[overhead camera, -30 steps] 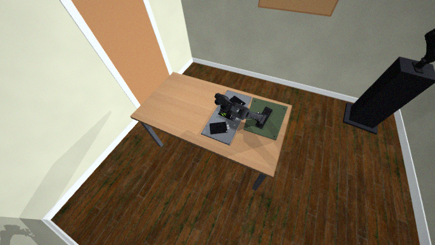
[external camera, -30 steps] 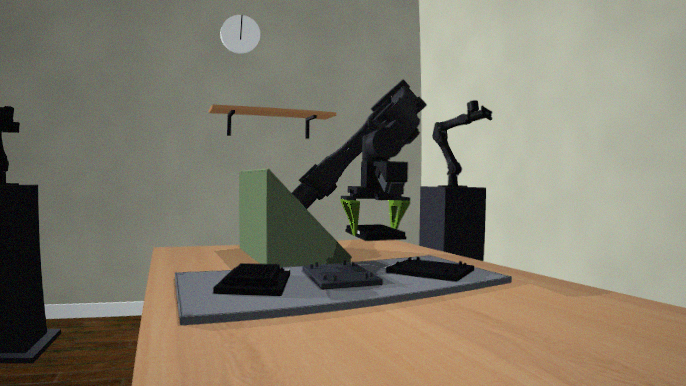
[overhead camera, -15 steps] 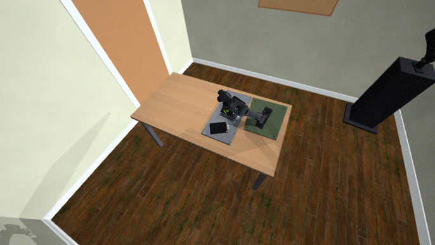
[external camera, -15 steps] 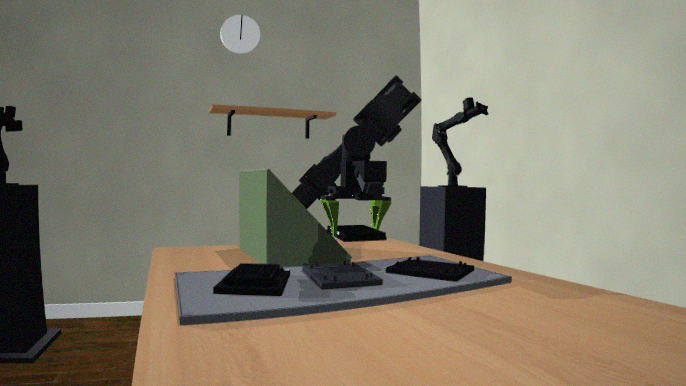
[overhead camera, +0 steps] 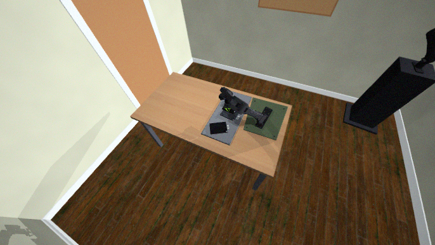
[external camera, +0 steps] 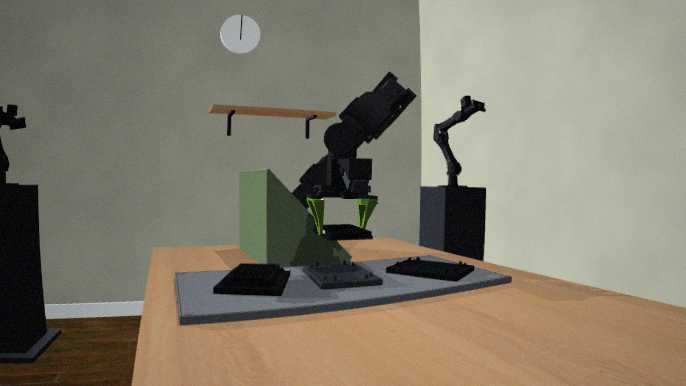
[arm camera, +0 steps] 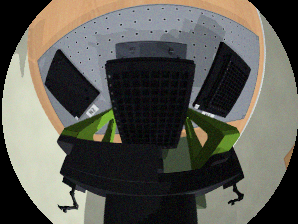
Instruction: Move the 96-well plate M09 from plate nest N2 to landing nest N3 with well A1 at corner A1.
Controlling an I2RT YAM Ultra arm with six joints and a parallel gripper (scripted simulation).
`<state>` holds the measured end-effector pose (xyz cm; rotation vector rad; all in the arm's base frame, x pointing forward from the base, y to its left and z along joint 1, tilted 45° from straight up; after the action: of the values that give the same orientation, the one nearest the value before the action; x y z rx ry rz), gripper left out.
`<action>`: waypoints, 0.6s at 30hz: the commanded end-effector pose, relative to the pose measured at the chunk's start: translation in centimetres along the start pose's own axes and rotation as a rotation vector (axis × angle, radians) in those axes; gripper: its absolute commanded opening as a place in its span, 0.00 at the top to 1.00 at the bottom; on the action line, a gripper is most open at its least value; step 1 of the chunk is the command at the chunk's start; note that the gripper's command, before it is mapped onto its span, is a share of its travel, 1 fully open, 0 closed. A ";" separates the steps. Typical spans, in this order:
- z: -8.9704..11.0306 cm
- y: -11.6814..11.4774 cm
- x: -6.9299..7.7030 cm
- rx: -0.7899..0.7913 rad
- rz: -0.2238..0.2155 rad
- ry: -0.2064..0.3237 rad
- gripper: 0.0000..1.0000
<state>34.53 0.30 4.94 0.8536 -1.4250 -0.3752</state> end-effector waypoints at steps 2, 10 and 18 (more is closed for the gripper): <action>0.0 -0.4 0.8 -0.003 0.007 -0.022 1.00; 0.0 -0.5 0.8 -0.003 0.007 -0.022 1.00; 0.0 -0.6 0.8 -0.003 0.007 -0.022 1.00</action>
<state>34.61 0.29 4.87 0.8603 -1.4271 -0.3687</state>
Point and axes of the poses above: the point where the finger pads meet when closed, its own x axis back along the fingers, its own y axis across the jaws, z = x × y, the point moved 10 cm from there along x, back along the fingers, and after that the axes turned 15 degrees about x, right-handed, at the moved point
